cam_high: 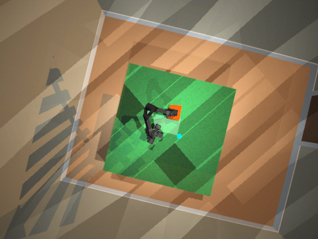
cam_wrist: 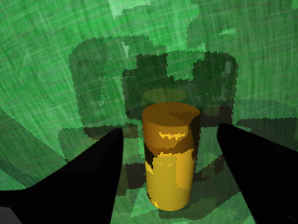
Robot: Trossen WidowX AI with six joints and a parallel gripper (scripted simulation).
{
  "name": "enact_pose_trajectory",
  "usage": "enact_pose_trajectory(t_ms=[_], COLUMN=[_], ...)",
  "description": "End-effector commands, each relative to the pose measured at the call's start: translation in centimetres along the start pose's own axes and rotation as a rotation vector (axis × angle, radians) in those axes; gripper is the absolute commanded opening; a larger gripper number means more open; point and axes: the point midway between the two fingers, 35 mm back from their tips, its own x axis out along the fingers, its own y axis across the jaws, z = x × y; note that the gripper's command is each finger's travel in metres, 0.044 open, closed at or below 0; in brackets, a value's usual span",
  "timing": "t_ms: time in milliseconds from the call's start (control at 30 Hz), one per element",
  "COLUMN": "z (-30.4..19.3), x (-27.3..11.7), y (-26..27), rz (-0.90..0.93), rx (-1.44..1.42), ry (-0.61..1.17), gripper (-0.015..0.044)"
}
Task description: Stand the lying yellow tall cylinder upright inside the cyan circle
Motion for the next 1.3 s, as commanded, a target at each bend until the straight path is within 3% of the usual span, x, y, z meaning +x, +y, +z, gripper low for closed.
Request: enact_pose_trajectory(t_ms=[0,133,333,1267], z=[0.0,0.0,0.1,0.3], x=[0.3,0.3,-0.2,-8.9], y=[0.0,0.0,-0.1,-0.3], rz=[-0.001,-0.001,-0.001,0.003], rx=[-0.003,-0.003,-0.003,-0.003], ry=[-0.001,-0.001,-0.003,-0.010], gripper=[0.0204,0.0105,0.0105,0.0105])
